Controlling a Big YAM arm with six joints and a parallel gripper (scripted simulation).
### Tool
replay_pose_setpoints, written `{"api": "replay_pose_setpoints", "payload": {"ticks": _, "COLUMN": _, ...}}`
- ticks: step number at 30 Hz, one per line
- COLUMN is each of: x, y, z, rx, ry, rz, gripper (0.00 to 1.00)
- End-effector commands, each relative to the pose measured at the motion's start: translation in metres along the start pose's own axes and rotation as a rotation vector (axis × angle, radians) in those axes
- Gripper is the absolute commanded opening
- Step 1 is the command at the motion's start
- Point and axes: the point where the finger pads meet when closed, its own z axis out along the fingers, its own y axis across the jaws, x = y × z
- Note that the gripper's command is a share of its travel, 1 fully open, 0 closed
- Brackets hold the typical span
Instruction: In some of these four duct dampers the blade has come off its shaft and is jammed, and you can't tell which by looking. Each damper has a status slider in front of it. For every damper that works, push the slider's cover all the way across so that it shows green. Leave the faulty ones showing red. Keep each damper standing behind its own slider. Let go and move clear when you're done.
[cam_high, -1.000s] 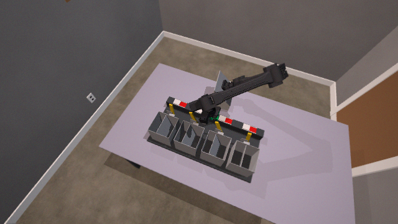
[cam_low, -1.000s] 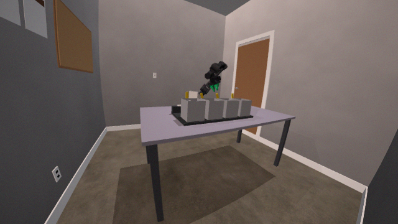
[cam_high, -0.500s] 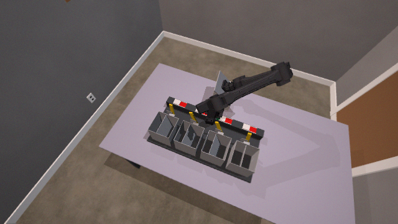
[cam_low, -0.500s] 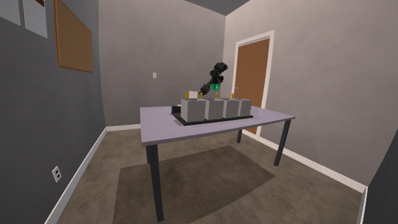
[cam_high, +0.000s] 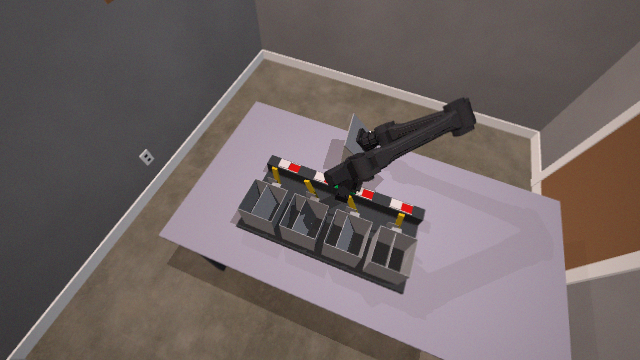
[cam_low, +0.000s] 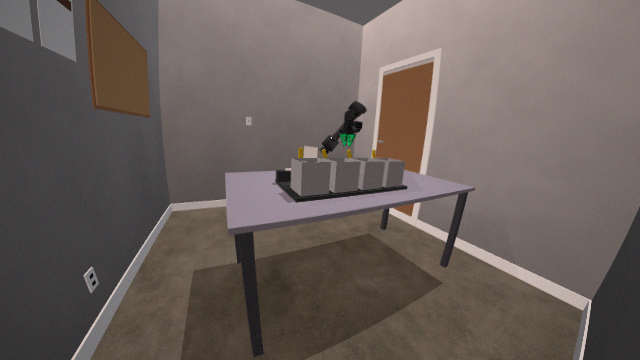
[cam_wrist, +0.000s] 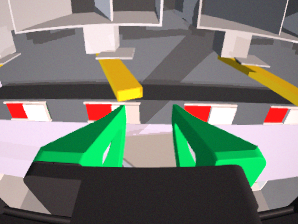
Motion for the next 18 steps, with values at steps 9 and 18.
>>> {"api": "replay_pose_setpoints", "payload": {"ticks": 9, "x": -0.01, "y": 0.001, "z": -0.057, "rx": 0.028, "ry": -0.042, "rz": -0.001, "gripper": 0.36}}
{"api": "replay_pose_setpoints", "payload": {"ticks": 18, "x": -0.056, "y": 0.026, "z": -0.041, "rx": 0.009, "ry": -0.004, "rz": 0.011, "gripper": 0.36}}
